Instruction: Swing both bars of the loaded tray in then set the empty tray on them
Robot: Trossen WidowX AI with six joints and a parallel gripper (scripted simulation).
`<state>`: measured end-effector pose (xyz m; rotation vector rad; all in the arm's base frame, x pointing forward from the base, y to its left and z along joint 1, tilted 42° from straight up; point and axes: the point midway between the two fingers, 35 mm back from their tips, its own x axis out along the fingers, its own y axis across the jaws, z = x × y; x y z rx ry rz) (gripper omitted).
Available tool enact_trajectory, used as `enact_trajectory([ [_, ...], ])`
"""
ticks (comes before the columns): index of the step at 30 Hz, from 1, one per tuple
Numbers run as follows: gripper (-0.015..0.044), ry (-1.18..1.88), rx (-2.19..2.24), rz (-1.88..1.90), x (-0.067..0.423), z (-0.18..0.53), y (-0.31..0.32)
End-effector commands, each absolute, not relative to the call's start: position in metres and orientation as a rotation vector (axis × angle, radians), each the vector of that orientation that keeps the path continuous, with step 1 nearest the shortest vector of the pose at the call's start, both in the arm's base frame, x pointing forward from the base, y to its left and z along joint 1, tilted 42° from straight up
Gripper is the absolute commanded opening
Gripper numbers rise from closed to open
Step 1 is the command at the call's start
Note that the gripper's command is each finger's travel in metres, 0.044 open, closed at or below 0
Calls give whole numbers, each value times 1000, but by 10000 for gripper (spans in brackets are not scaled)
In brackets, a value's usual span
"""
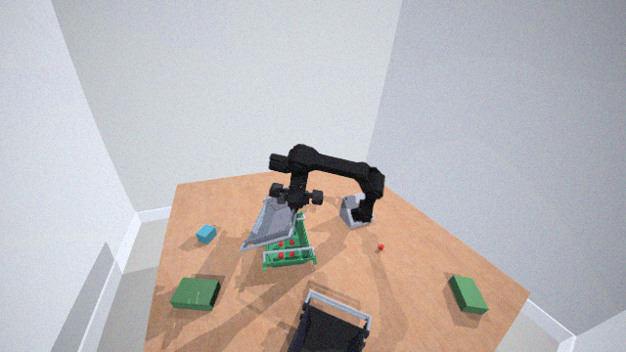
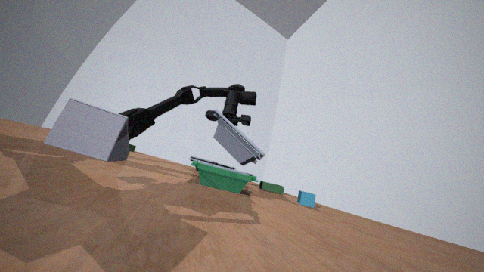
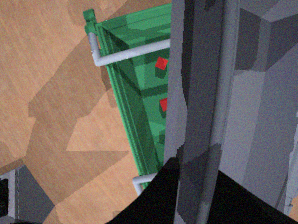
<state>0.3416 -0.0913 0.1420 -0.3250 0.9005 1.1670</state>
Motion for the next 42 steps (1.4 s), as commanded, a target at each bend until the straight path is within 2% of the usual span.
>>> enact_trajectory([
  [1,0,896,-322,1147,341,145,-96],
  [42,0,788,-514,1270,337,146,-85],
])
